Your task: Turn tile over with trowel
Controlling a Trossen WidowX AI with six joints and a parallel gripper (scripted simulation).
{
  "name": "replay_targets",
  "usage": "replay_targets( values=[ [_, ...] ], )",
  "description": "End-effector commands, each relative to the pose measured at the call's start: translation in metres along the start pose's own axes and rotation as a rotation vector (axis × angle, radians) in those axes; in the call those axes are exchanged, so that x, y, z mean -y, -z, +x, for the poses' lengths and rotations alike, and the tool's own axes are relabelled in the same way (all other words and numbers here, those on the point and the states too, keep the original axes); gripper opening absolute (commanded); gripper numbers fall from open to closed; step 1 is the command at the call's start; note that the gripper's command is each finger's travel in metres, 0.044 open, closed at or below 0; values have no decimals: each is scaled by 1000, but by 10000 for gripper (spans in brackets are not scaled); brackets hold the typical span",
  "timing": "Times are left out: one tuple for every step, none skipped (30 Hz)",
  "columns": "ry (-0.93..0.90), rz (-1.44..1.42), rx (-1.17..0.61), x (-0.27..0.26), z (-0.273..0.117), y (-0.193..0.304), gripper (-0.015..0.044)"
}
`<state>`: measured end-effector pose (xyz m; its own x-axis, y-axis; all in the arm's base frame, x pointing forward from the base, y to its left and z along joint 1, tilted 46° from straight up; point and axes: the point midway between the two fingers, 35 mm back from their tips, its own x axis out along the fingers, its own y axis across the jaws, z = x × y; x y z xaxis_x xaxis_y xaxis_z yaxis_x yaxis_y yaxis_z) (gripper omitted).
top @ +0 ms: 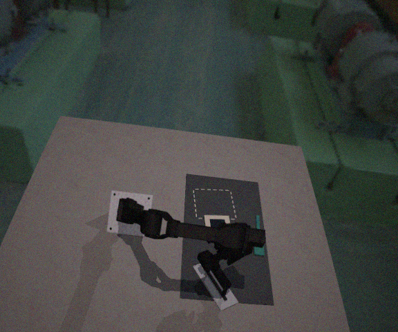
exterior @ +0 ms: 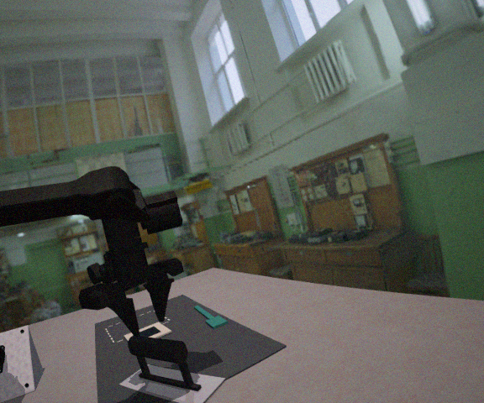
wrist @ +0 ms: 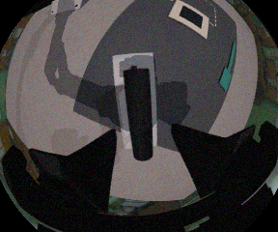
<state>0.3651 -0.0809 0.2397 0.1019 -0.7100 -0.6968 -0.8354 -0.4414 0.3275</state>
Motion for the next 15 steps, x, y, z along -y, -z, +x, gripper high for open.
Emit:
replay_targets(
  values=[
    [-5, -16, -4, -1, 1, 1, 270],
    [-5, -16, -4, -1, 3, 1, 270],
    [-5, -16, -4, -1, 4, 1, 270],
    [-5, -16, -4, 0, 6, 1, 270],
    [-5, -16, -4, 0, 7, 1, 270],
    [-5, -16, -4, 0, 9, 1, 270],
    [-5, -16, -4, 0, 11, 1, 270],
    [-5, -16, -4, 0, 12, 1, 270],
    [-5, -16, -4, 0, 14, 1, 270],
    [-5, -16, -4, 0, 15, 1, 270],
    [-5, -16, -4, 0, 17, 1, 270],
    [-5, -16, -4, 0, 19, 1, 270],
    [-5, -16, -4, 0, 20, 1, 270],
    [-5, -16, -4, 0, 22, 1, 270],
    [-5, -16, -4, 0, 23, 1, 270]
  ],
)
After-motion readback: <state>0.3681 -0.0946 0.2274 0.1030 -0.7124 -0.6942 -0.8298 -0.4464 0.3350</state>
